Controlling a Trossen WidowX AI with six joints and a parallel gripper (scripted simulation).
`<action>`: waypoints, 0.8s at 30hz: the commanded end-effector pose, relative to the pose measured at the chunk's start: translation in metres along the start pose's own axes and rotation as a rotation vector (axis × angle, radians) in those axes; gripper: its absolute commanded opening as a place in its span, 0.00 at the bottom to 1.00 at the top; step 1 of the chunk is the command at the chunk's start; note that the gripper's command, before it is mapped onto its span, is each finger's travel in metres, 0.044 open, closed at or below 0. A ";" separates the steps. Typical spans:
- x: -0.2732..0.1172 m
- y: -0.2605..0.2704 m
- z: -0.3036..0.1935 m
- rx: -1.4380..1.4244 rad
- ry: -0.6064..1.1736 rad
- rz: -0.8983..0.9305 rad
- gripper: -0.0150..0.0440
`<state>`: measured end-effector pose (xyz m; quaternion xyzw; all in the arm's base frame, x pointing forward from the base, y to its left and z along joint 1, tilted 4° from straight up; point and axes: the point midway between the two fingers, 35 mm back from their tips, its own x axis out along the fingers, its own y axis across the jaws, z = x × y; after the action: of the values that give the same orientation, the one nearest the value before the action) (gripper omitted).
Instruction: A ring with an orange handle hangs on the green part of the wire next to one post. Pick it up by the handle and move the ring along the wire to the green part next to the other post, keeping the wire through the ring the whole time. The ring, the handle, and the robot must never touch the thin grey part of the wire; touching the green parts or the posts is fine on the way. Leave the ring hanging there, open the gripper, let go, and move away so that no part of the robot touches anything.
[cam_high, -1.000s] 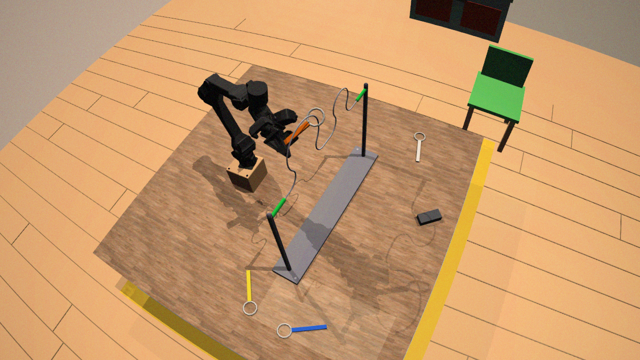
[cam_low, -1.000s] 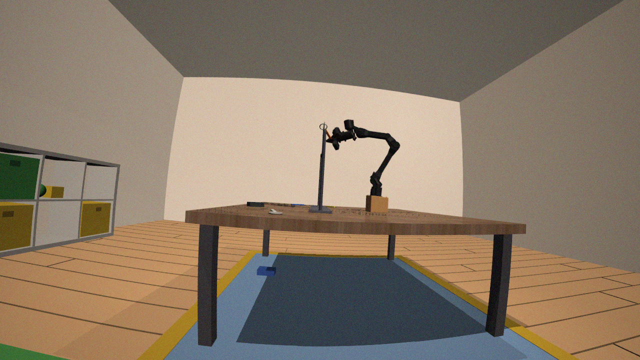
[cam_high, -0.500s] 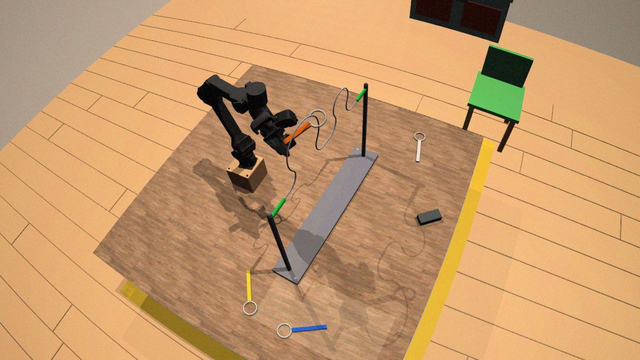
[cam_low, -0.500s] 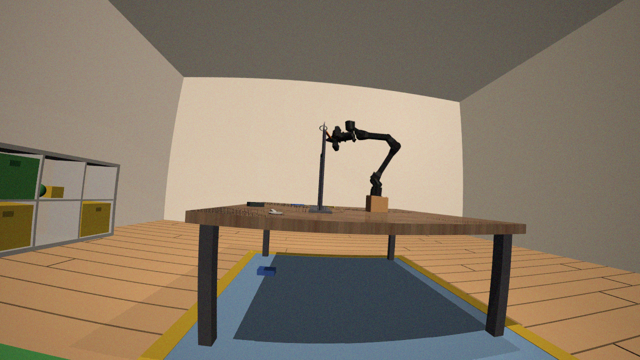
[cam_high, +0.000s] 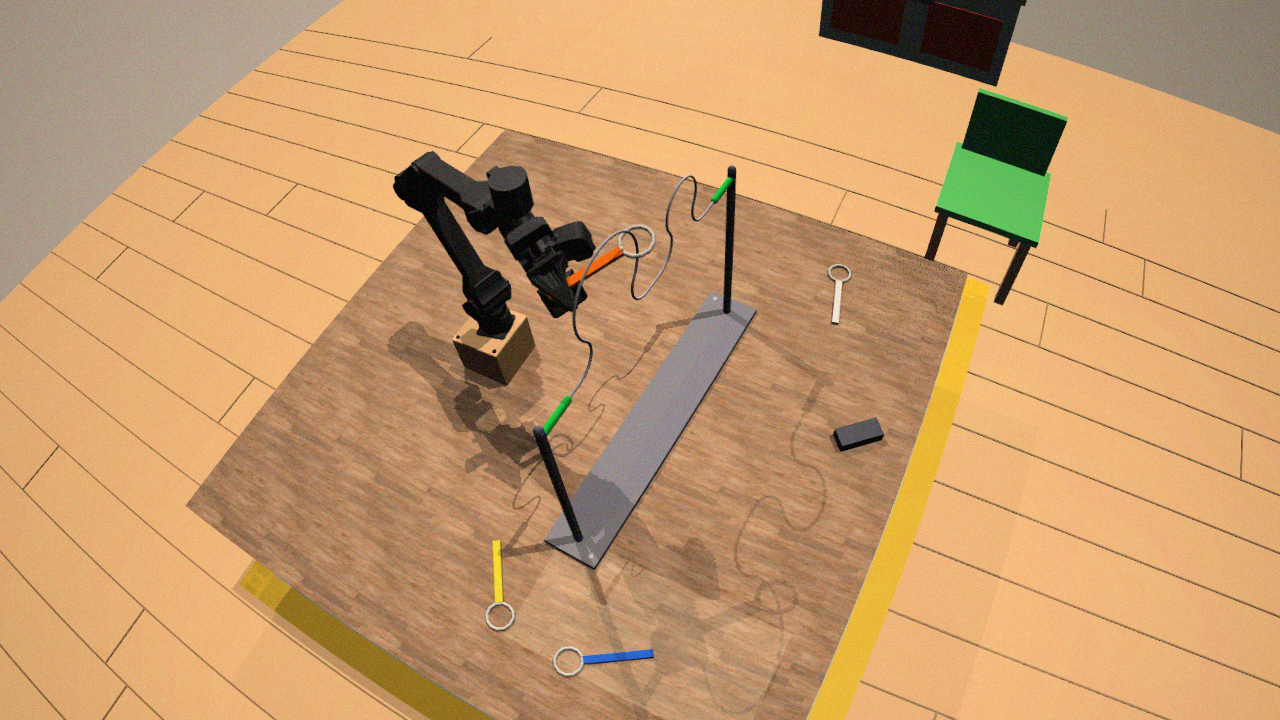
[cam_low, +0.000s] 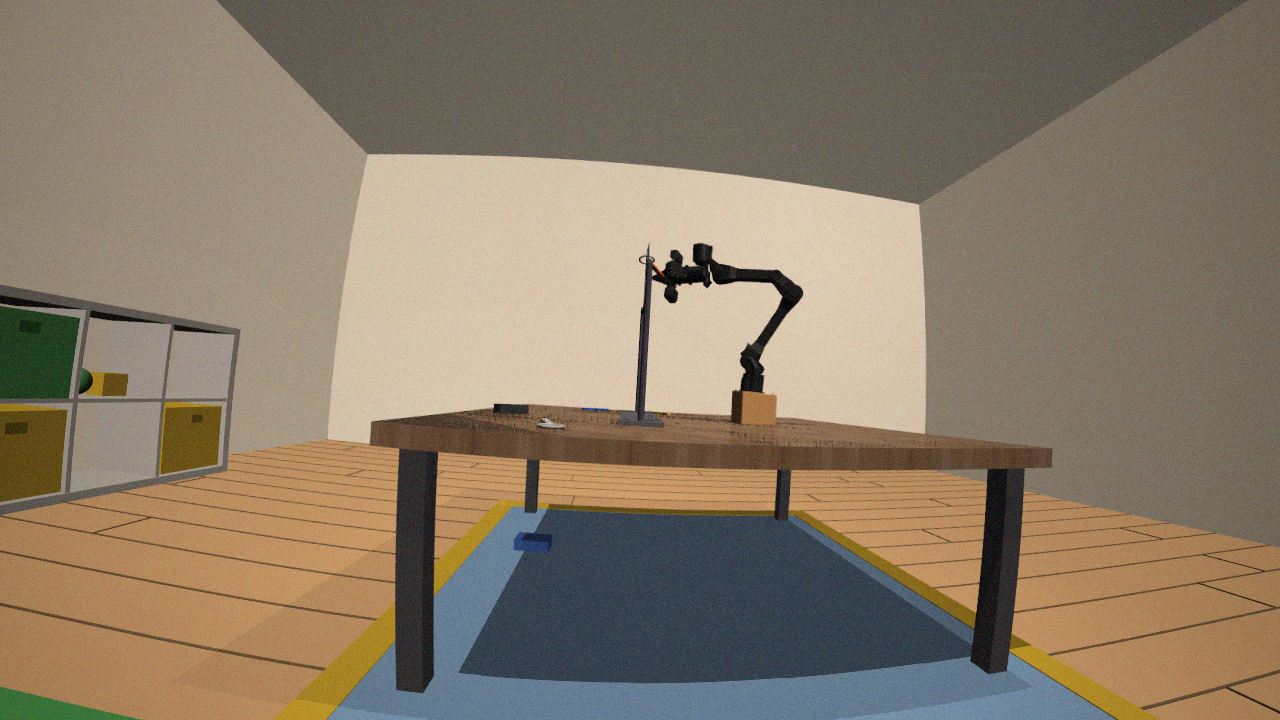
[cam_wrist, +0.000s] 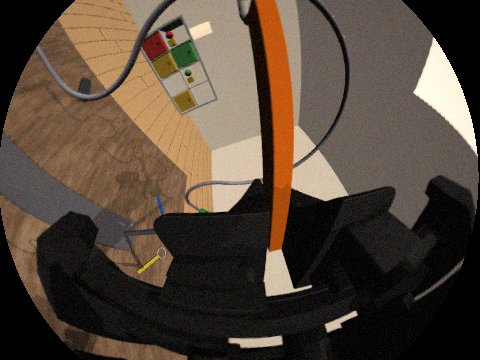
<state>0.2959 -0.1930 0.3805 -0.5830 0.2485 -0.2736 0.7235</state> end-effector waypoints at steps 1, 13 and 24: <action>-0.001 -0.003 -0.001 -0.047 -0.003 -0.032 0.00; -0.001 -0.008 0.000 -0.177 -0.019 -0.105 0.00; -0.001 -0.012 0.001 -0.296 -0.033 -0.172 0.00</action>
<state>0.2945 -0.1944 0.3909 -0.6917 0.2281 -0.2854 0.6229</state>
